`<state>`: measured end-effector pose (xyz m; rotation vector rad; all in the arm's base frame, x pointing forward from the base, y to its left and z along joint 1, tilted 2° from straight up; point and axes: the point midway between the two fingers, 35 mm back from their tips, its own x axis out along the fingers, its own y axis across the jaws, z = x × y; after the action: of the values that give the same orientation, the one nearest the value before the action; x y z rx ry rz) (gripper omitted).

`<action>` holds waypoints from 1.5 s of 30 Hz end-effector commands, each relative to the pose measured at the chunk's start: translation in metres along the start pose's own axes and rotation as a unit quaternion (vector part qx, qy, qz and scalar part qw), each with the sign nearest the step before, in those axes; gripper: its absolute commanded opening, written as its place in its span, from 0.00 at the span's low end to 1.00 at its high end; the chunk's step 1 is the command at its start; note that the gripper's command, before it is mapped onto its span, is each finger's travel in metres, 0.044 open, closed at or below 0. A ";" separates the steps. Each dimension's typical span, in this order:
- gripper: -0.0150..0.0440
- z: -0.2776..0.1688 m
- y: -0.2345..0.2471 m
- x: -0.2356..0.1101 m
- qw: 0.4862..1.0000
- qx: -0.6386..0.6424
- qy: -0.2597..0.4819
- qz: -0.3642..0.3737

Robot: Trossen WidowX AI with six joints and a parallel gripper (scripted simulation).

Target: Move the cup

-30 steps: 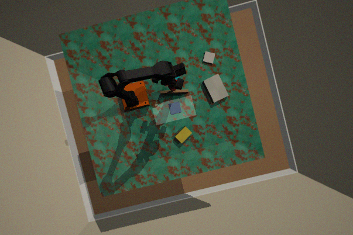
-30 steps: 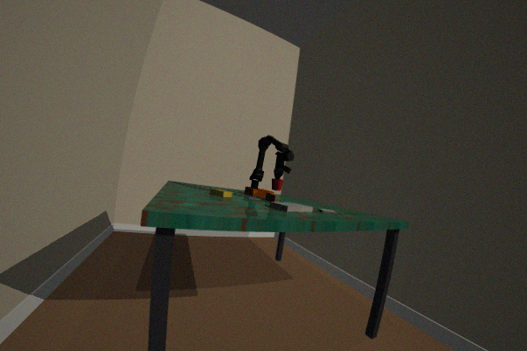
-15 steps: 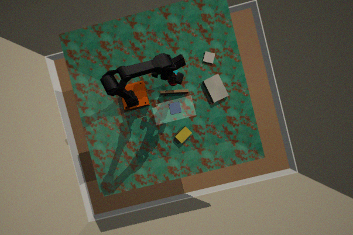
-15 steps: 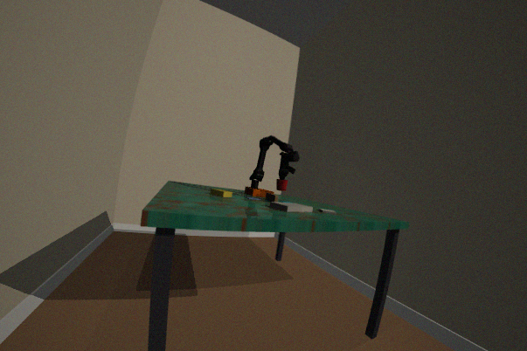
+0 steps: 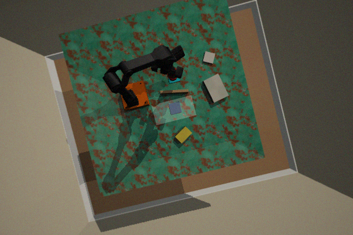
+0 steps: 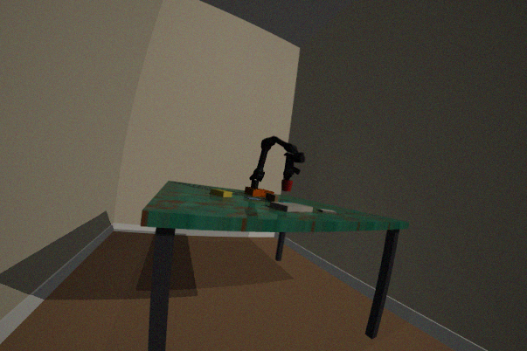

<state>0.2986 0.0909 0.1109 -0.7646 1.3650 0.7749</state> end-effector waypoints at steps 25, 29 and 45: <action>0.25 0.024 0.007 0.026 1.000 0.001 0.003 0.002; 0.25 0.025 0.007 0.032 1.000 0.001 0.003 0.002; 0.25 0.025 0.008 0.057 1.000 0.001 0.003 0.002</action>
<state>0.3104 0.1188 0.0649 -0.7640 1.3537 0.7757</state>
